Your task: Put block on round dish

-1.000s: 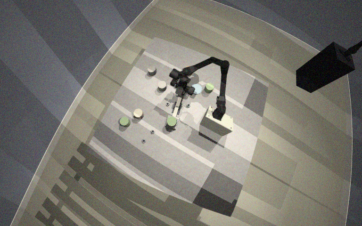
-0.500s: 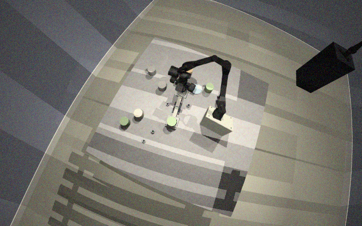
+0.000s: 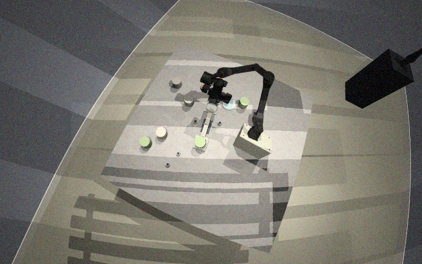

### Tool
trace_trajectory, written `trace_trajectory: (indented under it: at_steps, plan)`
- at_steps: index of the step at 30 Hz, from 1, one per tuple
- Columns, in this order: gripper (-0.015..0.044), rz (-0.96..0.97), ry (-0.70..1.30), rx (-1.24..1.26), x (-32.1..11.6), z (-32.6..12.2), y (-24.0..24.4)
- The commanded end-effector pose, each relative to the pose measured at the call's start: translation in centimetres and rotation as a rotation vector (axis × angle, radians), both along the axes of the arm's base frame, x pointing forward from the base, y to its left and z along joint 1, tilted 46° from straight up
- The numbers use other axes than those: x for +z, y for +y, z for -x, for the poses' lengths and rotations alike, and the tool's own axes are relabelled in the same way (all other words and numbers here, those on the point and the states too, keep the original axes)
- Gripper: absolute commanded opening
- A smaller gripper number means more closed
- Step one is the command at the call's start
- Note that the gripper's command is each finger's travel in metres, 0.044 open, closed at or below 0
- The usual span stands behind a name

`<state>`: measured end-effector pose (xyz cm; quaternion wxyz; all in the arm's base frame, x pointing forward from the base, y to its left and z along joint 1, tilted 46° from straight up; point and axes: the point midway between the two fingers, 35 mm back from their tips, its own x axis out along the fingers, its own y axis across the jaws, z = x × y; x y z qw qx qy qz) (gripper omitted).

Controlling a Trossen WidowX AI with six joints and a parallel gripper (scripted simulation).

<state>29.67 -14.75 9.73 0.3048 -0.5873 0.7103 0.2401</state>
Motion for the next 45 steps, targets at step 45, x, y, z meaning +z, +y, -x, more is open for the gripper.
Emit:
trace_trajectory:
  at_steps: [45]
  plan:
    - [0.0000,0.031,0.012,-0.004,-2.6,11.0,-14.4]
